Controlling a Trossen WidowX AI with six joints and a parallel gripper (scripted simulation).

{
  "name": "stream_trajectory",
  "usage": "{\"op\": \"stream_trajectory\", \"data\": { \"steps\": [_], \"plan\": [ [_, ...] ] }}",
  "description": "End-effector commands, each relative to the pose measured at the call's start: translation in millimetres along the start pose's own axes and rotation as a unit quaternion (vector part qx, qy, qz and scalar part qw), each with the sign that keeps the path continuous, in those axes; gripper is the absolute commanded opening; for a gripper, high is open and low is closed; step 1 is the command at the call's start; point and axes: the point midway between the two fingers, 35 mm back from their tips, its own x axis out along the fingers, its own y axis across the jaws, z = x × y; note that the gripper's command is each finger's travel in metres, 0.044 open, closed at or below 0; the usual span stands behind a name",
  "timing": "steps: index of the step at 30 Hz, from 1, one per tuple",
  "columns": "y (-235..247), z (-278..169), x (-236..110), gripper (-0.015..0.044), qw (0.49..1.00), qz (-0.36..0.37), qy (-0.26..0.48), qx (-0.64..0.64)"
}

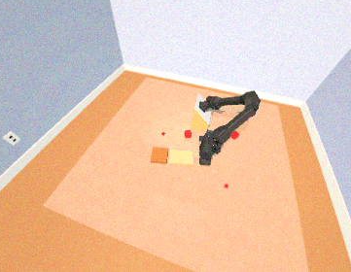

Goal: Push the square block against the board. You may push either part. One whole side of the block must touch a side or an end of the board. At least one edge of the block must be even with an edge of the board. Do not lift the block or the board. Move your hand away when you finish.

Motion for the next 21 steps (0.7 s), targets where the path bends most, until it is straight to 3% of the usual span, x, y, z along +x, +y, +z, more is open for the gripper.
{"op": "stream_trajectory", "data": {
  "steps": [1,21],
  "plan": [
    [-0.5,3.6,-10.9,0.0,1.0,0.0,-0.001,-0.006],
    [1.3,-2.2,-11.0,0.0,0.956,0.0,0.0,0.294]
  ]
}}
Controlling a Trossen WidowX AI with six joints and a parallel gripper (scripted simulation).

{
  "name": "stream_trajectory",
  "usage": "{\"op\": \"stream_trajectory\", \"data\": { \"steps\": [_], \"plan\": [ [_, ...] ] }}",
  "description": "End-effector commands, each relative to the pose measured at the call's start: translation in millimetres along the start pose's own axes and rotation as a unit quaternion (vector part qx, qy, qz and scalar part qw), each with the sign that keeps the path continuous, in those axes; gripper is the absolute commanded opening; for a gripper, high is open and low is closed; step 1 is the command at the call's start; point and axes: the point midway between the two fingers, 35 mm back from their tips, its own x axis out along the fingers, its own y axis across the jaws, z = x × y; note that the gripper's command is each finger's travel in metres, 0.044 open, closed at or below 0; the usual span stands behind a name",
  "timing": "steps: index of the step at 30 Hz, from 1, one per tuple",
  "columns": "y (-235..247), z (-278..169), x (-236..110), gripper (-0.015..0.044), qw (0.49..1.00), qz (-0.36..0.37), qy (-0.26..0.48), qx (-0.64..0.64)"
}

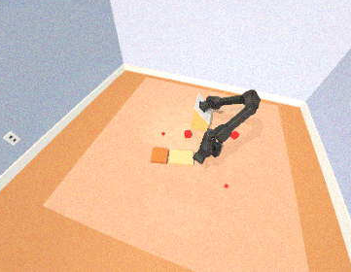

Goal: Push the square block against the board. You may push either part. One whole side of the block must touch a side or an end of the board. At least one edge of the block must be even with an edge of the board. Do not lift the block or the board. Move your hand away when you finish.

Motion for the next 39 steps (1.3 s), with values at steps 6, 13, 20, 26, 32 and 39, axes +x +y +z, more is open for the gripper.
{"op": "stream_trajectory", "data": {
  "steps": [6,13,20,26,32,39],
  "plan": [
    [0.3,-3.7,0.7,0.0,0.988,0.002,0.001,0.154],
    [-0.2,-5.9,0.7,0.0,0.962,0.002,0.001,0.273],
    [-0.6,-8.1,0.7,0.0,0.922,0.002,0.001,0.387],
    [-0.9,-10.0,0.7,0.0,0.877,0.002,0.002,0.481],
    [-1.2,-11.5,0.7,0.0,0.832,0.001,0.002,0.555],
    [-1.4,-12.0,2.7,0.0,0.817,0.001,0.002,0.576]
  ]
}}
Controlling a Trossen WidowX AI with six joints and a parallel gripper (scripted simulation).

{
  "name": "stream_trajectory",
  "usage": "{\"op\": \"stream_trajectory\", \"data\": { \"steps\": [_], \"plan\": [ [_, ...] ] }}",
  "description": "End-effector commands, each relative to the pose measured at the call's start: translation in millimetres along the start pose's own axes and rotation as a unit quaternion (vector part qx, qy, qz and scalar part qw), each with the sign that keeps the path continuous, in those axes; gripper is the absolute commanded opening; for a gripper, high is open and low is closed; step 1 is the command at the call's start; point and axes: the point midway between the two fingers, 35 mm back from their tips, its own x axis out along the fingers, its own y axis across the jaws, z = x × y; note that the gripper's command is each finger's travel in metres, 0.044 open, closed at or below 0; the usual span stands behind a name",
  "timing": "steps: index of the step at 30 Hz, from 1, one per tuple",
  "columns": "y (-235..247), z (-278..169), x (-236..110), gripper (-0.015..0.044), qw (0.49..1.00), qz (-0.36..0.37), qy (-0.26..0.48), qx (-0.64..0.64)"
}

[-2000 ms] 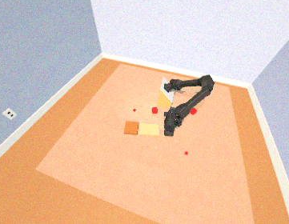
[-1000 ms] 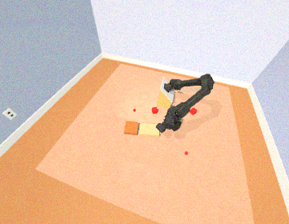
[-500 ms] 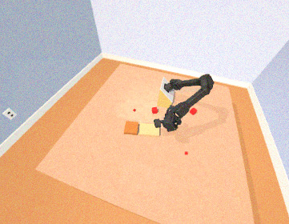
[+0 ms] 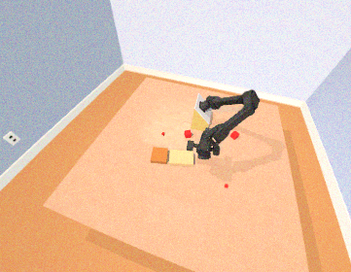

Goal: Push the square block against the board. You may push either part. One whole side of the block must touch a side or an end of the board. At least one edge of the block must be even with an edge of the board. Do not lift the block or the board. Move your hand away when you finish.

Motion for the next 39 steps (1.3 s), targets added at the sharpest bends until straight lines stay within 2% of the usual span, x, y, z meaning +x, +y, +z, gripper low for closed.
{"op": "stream_trajectory", "data": {
  "steps": [1,10,20,29,39],
  "plan": [
    [-1,0,4,0.0,0.999,0.0,0.001,0.039],
    [-4,0,16,0.0,0.981,-0.001,0.001,0.193],
    [-7,-1,29,0.0,0.934,0.0,0.001,0.358],
    [-10,-2,41,0.0,0.867,0.0,0.001,0.498],
    [-12,-4,54,0.0,0.769,0.0,0.001,0.639]
  ]
}}
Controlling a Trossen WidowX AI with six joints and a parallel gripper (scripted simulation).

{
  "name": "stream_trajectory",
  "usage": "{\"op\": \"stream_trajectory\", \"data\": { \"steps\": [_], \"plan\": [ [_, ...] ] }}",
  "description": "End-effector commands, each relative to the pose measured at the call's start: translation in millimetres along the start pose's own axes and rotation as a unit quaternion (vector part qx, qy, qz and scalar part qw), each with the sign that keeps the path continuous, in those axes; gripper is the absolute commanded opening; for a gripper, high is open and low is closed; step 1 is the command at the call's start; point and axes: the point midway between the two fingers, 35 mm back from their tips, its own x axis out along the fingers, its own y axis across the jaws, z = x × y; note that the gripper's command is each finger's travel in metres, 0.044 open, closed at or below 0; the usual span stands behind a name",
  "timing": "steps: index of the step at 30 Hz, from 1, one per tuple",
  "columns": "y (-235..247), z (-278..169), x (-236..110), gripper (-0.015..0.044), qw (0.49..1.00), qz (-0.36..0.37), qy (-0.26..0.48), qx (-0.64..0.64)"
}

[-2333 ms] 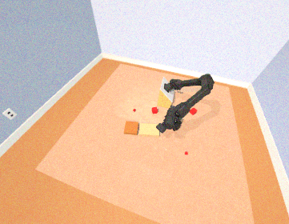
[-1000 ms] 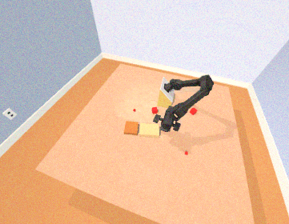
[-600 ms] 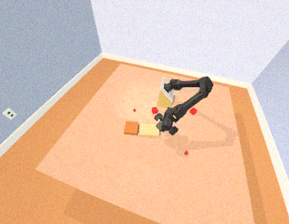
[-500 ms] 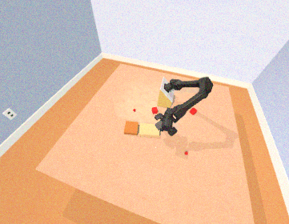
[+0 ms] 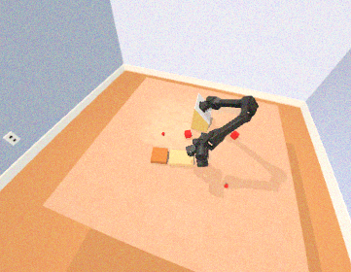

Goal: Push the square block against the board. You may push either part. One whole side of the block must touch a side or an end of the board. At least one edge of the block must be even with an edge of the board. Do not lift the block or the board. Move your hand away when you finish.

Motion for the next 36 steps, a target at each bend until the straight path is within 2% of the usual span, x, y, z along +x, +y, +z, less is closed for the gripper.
{"op": "stream_trajectory", "data": {
  "steps": [1,36],
  "plan": [
    [-4,1,8,0.0,0.998,-0.005,0.002,0.065],
    [-5,21,8,0.0,0.997,-0.005,0.001,0.076]
  ]
}}
